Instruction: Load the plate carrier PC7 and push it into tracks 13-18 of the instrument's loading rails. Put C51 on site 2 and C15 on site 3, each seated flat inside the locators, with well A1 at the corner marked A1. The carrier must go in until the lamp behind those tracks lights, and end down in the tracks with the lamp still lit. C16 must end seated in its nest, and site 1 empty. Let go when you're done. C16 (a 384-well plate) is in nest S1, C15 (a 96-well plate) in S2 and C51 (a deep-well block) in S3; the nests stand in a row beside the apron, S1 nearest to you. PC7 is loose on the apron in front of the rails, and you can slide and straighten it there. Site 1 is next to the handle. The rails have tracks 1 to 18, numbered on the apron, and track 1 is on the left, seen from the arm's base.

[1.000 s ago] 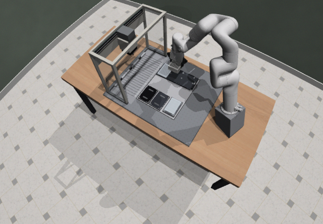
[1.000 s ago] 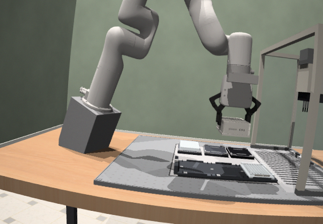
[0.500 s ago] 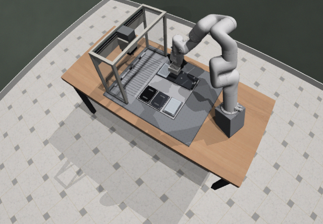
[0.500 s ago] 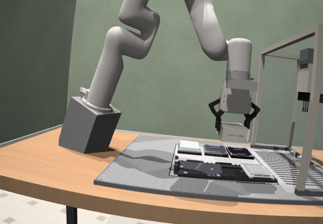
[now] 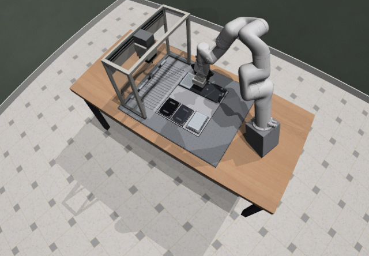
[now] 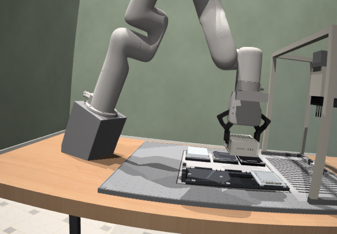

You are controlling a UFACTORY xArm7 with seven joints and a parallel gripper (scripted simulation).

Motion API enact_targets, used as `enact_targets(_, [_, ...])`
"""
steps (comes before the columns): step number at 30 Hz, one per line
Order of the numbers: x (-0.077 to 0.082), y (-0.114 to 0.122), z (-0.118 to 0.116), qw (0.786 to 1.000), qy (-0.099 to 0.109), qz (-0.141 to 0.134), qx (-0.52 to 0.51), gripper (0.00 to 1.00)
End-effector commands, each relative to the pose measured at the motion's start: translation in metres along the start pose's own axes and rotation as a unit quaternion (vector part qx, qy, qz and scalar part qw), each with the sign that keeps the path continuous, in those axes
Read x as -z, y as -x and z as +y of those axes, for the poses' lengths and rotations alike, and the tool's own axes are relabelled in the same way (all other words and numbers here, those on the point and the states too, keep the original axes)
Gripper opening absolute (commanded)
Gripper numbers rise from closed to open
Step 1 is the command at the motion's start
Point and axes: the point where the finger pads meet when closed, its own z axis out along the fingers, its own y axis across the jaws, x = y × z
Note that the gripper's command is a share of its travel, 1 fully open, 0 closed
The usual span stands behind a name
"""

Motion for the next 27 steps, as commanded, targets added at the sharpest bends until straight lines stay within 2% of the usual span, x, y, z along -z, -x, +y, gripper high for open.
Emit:
enact_targets(1, [-0.007,-0.001,-0.002,1.0,-0.002,0.002,0.0,0.0])
enact_targets(27, [-0.043,-0.001,-0.002,1.0,-0.002,0.002,0.0,0.0])
